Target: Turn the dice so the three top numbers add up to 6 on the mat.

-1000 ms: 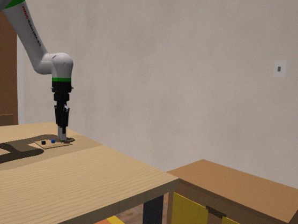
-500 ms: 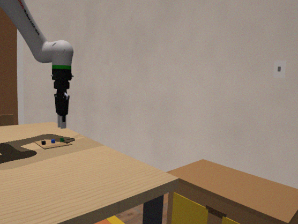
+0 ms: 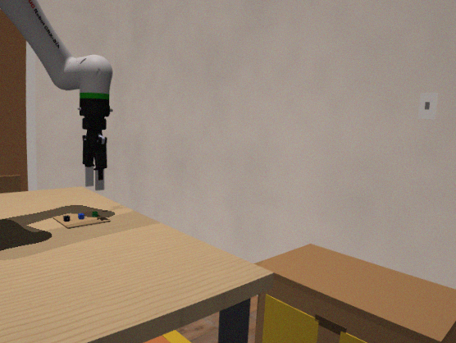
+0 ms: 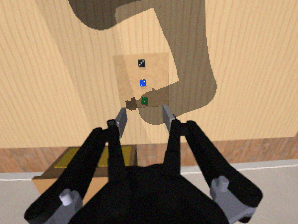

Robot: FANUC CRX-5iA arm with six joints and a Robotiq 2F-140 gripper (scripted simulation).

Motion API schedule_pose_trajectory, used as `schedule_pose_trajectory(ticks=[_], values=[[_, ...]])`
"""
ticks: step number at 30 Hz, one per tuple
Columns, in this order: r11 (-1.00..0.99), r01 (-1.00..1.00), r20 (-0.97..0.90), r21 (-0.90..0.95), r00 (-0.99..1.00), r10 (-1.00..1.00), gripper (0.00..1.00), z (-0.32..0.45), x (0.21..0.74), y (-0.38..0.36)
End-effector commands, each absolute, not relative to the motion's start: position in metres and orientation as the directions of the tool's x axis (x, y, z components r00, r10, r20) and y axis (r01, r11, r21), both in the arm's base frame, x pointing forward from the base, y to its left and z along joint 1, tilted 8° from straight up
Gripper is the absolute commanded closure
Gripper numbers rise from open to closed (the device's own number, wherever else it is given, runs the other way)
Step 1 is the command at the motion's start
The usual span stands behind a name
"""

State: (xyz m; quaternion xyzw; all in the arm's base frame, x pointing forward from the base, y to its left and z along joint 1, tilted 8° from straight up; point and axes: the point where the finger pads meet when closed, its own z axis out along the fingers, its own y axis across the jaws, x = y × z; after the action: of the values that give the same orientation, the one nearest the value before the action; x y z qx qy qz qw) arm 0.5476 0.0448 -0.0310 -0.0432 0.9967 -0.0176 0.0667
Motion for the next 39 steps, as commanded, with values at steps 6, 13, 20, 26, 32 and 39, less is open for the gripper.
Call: schedule_pose_trajectory(ticks=[6,13,20,26,32,39], values=[[0.996,-0.084,-0.132,-0.041,-0.987,-0.089,0.00,-0.031,0.548,0.045],[0.996,-0.084,-0.132,-0.041,-0.987,-0.089,0.00,-0.031,0.548,0.045],[0.996,-0.084,-0.132,-0.041,-0.987,-0.089,0.00,-0.027,0.547,0.045],[0.996,-0.084,-0.132,-0.041,-0.987,-0.089,0.00,-0.017,0.546,0.045],[0.996,-0.084,-0.132,-0.041,-0.987,-0.089,0.00,0.007,0.543,0.046],[0.996,-0.084,-0.132,-0.041,-0.987,-0.089,0.00,0.033,0.539,0.047]])
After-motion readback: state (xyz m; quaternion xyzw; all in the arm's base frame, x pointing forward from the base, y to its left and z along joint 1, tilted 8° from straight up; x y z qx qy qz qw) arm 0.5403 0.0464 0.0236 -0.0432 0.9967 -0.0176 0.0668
